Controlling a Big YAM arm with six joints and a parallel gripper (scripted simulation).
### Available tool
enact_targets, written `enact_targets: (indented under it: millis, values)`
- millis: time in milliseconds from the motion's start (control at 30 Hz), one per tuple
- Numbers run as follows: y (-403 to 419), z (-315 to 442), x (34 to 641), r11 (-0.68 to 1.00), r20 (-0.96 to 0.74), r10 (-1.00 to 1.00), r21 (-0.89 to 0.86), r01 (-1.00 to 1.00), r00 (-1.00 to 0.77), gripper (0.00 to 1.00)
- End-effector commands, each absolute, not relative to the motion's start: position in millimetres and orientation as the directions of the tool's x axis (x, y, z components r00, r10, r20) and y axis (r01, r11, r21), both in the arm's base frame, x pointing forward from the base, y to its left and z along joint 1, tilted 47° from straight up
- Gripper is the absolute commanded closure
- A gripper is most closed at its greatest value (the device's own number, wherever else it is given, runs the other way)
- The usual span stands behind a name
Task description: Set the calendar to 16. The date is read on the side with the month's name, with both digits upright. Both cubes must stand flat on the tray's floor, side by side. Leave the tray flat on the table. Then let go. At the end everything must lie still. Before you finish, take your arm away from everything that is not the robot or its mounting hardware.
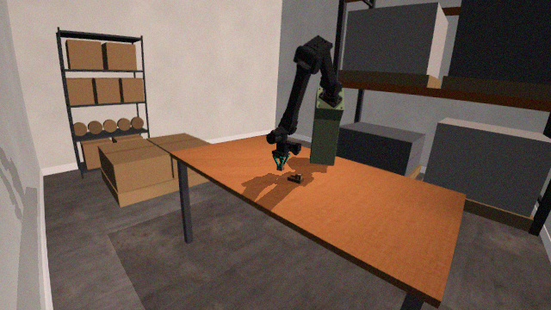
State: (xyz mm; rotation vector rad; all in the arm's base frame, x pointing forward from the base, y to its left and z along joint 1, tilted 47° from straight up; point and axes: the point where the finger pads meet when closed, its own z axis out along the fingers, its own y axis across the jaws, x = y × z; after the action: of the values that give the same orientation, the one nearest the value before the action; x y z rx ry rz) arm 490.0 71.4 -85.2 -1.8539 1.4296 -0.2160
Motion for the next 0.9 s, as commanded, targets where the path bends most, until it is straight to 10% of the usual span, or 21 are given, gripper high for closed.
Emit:
enact_targets:
  millis: [0, 867]
  values:
    - [45.0, -59.0, 475.8, -0.073, -0.289, -0.891, -0.668, -0.741, 0.349, 0.72]
    - [92.3, -14.6, 436.0, -0.059, -0.305, -0.887, -0.67, -0.74, 0.347, 0.72]
